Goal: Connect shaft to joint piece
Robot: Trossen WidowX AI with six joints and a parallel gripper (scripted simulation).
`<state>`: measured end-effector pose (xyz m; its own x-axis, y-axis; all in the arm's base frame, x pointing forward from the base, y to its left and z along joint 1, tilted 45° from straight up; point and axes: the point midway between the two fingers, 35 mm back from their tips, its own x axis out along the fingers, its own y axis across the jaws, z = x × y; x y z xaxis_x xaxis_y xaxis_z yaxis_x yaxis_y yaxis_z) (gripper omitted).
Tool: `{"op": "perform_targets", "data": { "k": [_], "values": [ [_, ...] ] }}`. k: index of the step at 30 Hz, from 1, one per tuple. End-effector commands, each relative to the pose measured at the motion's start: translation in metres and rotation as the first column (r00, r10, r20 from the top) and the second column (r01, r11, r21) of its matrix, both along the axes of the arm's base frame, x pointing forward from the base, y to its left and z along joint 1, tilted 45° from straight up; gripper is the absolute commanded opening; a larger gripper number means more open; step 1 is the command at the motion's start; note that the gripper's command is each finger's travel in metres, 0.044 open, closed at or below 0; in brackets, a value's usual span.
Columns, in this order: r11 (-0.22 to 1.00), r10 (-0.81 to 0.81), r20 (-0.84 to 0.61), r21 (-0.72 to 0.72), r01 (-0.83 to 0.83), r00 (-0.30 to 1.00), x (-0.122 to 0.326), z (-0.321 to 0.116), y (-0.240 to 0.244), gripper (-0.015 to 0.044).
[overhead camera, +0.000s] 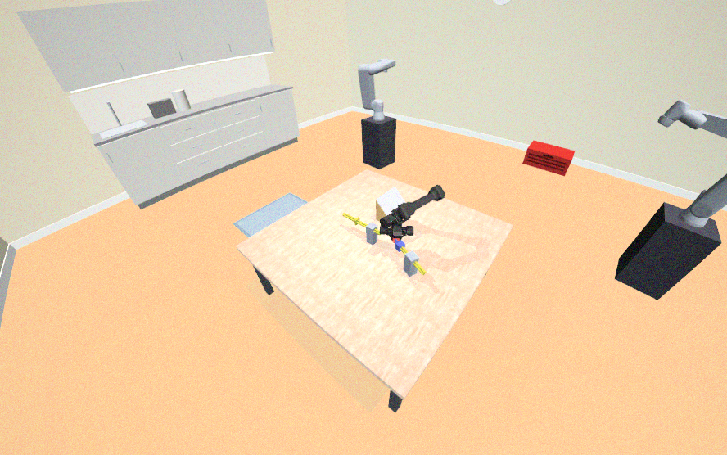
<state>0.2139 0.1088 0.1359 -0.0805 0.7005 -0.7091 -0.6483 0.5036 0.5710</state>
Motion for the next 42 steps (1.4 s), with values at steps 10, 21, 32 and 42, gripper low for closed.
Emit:
{"op": "perform_targets", "data": {
  "k": [10, 21, 32, 42],
  "values": [
    [1.0, -0.003, -0.002, 0.0, 0.003, 1.0, -0.0002, -0.0005, 0.0, 0.0182],
    [1.0, -0.003, -0.002, 0.0, 0.003, 1.0, -0.0002, -0.0005, 0.0, 0.0182],
    [1.0, -0.003, -0.002, 0.0, 0.003, 1.0, -0.0002, -0.0005, 0.0, 0.0182],
    [1.0, 0.0, 0.0, 0.0, 0.0, 1.0, 0.0, 0.0, 0.0, 0.0147]
  ]
}}
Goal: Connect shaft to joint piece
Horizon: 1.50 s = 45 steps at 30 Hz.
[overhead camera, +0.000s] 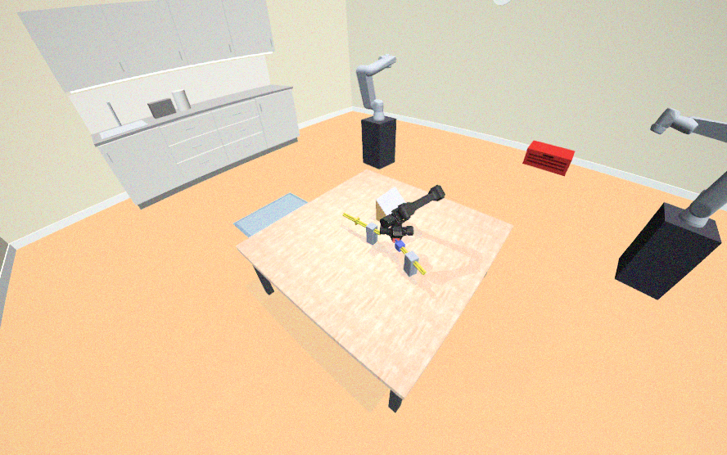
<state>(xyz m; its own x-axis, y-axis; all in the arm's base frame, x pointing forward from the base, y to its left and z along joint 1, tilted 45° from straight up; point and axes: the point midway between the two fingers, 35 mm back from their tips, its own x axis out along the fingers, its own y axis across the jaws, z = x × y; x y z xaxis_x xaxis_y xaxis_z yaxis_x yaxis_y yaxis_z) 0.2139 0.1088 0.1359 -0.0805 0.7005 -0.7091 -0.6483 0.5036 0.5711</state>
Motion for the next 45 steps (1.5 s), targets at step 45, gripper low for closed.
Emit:
{"op": "perform_targets", "data": {
  "k": [45],
  "values": [
    [0.911, 0.389, 0.418, -0.04, -0.411, 0.821, 0.024, -0.012, -0.009, 0.0]
  ]
}}
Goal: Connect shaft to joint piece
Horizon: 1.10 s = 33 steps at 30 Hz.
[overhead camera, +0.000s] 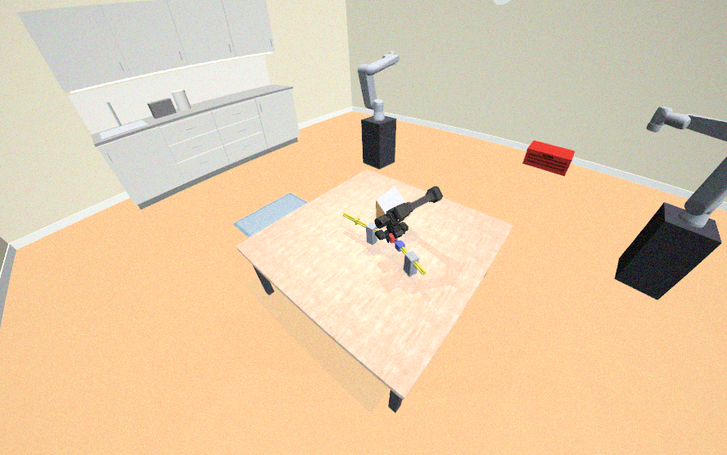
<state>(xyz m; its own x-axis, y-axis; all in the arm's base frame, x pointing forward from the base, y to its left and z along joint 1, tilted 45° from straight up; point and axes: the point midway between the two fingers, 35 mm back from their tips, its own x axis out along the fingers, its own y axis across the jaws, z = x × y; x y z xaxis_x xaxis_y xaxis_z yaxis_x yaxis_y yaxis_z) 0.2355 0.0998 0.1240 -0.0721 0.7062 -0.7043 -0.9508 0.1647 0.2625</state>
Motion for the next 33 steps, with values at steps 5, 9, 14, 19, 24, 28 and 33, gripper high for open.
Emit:
{"op": "perform_targets", "data": {
  "k": [5, 9, 14, 19, 24, 28, 33],
  "values": [
    [0.995, 0.101, 0.101, 0.005, -0.102, 0.99, 0.007, -0.001, -0.001, 0.0],
    [0.989, 0.149, 0.152, 0.003, -0.151, 0.977, 0.01, -0.002, -0.001, 0.0],
    [0.977, 0.208, 0.214, -0.002, -0.212, 0.955, 0.014, -0.002, -0.001, 0.0],
    [0.963, 0.264, 0.273, -0.013, -0.271, 0.925, 0.018, -0.002, -0.001, 0.0],
    [0.959, 0.275, 0.286, -0.015, -0.282, 0.918, 0.019, -0.002, -0.001, 0.0],
    [0.958, 0.28, 0.29, -0.016, -0.287, 0.915, 0.019, -0.002, -0.001, 0.0],
    [0.958, 0.28, 0.29, -0.016, -0.287, 0.915, 0.019, -0.002, -0.001, 0.0]
  ]
}}
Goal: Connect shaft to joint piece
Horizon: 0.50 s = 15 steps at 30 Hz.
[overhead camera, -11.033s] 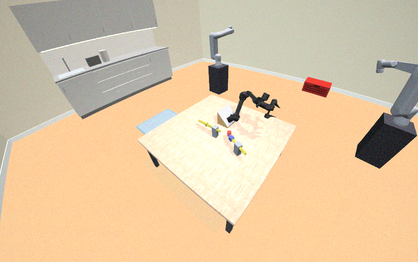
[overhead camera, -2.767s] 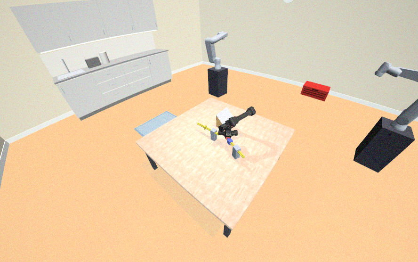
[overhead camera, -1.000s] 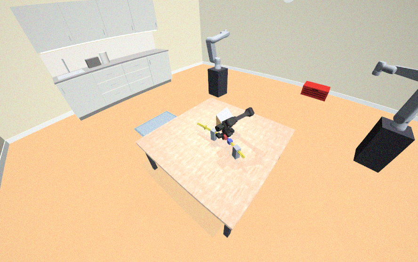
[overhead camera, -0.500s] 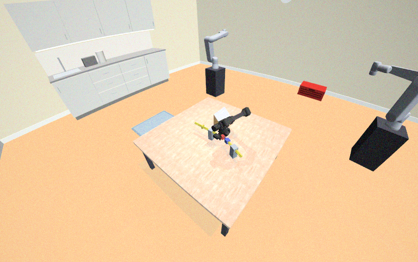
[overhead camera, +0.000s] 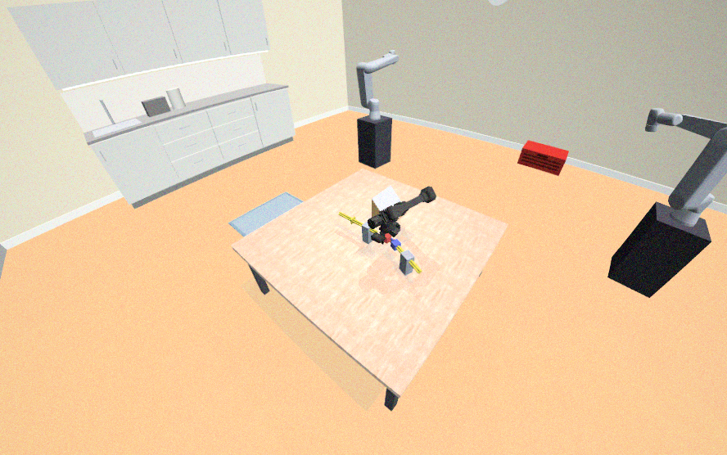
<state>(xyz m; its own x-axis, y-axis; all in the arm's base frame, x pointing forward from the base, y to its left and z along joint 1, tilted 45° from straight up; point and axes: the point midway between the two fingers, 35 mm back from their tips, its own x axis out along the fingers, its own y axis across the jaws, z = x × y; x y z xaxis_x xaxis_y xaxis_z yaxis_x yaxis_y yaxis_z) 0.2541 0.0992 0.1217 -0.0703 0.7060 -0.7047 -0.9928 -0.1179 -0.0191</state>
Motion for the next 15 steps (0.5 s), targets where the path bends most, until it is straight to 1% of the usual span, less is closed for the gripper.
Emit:
{"op": "perform_targets", "data": {
  "k": [1, 12, 15],
  "values": [
    [1.0, 0.009, 0.01, -0.001, -0.009, 1.0, 0.0006, 0.0001, 0.0, 0.0],
    [1.0, 0.001, 0.001, 0.0, -0.001, 1.0, 0.0001, 0.0, 0.0, 0.0],
    [1.0, 0.001, 0.001, 0.0, -0.001, 1.0, 0.0001, 0.0, 0.0, 0.0079]
  ]
}}
